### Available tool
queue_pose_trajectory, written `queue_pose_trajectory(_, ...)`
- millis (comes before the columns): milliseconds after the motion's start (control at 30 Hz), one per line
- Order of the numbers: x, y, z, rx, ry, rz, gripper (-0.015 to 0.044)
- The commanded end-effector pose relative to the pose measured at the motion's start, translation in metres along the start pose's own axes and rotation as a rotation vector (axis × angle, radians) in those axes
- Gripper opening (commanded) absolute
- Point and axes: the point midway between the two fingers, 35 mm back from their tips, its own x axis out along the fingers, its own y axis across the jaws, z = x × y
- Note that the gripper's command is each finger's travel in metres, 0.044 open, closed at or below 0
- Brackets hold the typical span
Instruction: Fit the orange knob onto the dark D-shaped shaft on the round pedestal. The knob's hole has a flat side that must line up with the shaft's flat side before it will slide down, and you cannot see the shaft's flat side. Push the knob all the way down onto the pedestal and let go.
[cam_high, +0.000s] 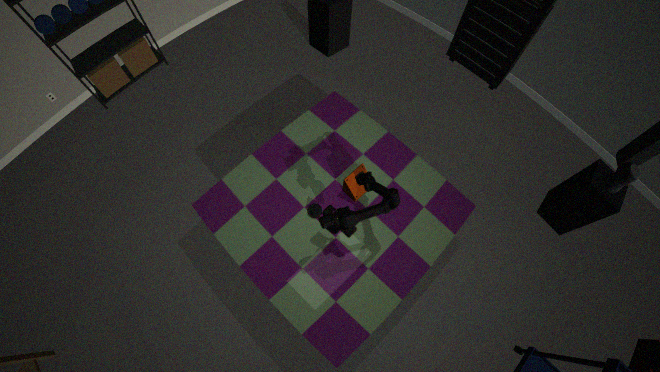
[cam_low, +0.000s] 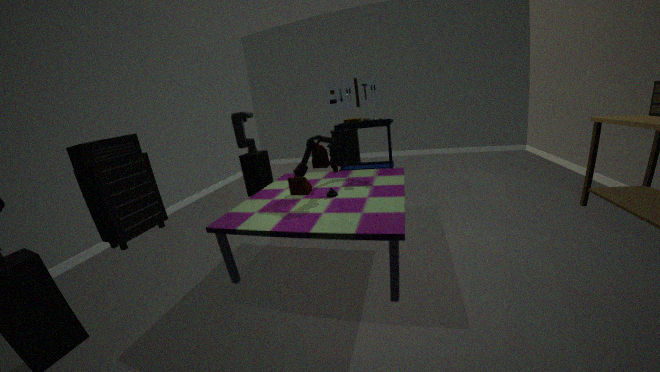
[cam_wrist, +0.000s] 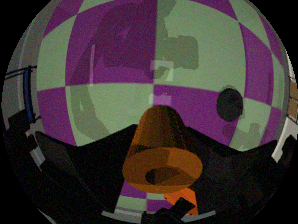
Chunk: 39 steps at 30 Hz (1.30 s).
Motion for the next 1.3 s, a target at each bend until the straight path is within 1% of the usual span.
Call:
queue_pose_trajectory(0,0.001,-0.015,0.003,0.0,-0.005,-0.008,0.0)
queue_pose_trajectory(667,0.015,-0.077,0.013,-0.001,-0.005,-0.013,0.0)
queue_pose_trajectory(1267,0.031,-0.131,0.01,0.002,-0.001,-0.011,0.0)
